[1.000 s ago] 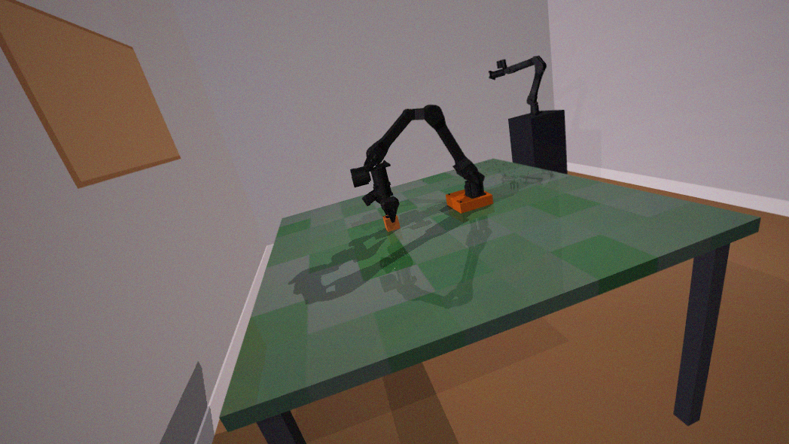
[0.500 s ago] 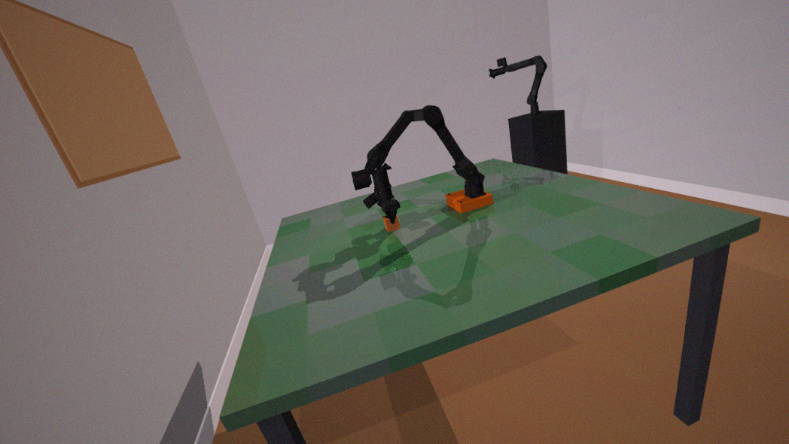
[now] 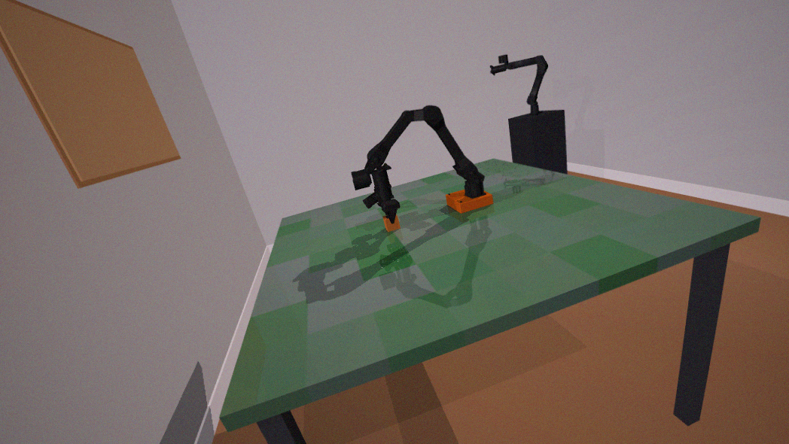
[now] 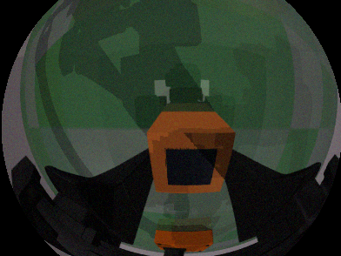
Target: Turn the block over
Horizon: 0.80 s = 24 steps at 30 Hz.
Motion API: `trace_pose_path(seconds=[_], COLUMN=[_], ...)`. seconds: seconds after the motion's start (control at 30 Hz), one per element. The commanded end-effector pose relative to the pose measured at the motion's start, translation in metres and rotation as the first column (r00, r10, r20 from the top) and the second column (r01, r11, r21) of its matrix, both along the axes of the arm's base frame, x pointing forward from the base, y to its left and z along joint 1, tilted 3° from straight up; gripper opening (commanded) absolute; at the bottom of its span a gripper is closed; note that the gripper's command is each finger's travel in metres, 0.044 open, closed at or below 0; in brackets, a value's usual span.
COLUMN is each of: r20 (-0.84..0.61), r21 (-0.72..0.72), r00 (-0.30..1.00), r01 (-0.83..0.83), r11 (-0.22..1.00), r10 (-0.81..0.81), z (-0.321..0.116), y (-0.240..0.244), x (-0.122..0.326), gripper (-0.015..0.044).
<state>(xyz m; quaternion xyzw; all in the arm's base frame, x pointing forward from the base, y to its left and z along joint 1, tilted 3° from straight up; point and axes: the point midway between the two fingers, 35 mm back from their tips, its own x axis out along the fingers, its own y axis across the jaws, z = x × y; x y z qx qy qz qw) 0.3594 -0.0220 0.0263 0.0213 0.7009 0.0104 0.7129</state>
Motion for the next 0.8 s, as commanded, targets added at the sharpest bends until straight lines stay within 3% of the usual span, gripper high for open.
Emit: trace_pose_path(seconds=[0.0, 0.17, 0.47, 0.77], r20=[0.001, 0.002, 0.011, 0.146], r21=[-0.001, -0.001, -0.002, -0.003], r00=[1.000, 1.000, 1.000, 0.989], r01=[0.004, 0.004, 0.004, 0.012], r11=[1.000, 1.000, 1.000, 1.000], r10=[-0.004, -0.004, -0.004, -0.012], z=[0.000, 0.019, 0.030, 0.025], y=[0.000, -0.001, -0.001, -0.002], x=[0.000, 0.000, 0.000, 0.002], gripper=[0.0110, 0.0000, 0.0000, 0.0000])
